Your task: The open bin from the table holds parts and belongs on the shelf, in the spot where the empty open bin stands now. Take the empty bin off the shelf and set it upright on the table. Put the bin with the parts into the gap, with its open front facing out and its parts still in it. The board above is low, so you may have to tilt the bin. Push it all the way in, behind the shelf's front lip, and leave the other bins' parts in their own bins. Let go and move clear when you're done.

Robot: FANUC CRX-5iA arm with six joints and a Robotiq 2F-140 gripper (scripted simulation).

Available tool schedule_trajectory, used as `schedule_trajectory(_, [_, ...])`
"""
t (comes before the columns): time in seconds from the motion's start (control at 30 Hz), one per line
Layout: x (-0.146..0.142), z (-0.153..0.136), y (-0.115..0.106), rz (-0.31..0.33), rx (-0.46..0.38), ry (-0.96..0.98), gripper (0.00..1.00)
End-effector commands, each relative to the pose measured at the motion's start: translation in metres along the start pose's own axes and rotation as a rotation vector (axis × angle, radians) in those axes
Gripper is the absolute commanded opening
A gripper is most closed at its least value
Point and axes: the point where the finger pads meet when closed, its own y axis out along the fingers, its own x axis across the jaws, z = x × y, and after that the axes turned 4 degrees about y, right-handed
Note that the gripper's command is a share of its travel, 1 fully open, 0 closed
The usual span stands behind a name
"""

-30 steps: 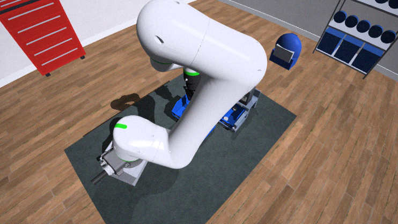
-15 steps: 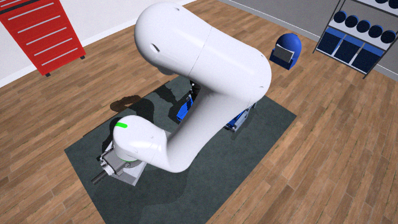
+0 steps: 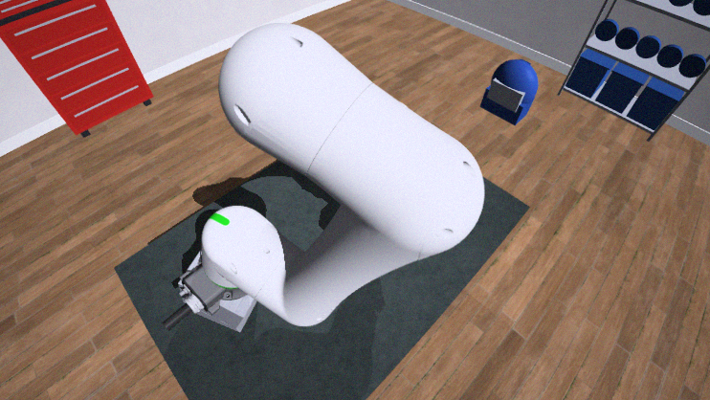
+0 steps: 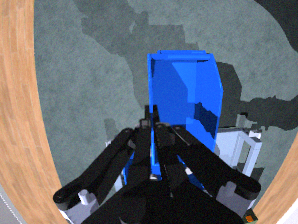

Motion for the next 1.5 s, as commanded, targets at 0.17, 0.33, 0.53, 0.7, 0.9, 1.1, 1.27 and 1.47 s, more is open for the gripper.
schedule_trajectory(0.17, [-0.068, 0.0, 0.0, -0.005, -0.001, 0.0, 0.1])
schedule_trajectory(0.33, [-0.095, 0.001, 0.0, -0.005, -0.001, 0.0, 0.1])
schedule_trajectory(0.53, [-0.108, 0.002, 0.0, -0.005, -0.001, 0.0, 0.1])
schedule_trajectory(0.7, [-0.114, 0.002, 0.0, -0.005, -0.001, 0.0, 0.1])
schedule_trajectory(0.9, [-0.114, 0.002, 0.0, -0.005, -0.001, 0.0, 0.1])
schedule_trajectory(1.1, [-0.114, 0.002, 0.0, -0.005, -0.001, 0.0, 0.1])
schedule_trajectory(1.27, [-0.114, 0.002, 0.0, -0.005, -0.001, 0.0, 0.1])
schedule_trajectory(1.47, [-0.114, 0.002, 0.004, -0.005, -0.001, 0.0, 0.1])
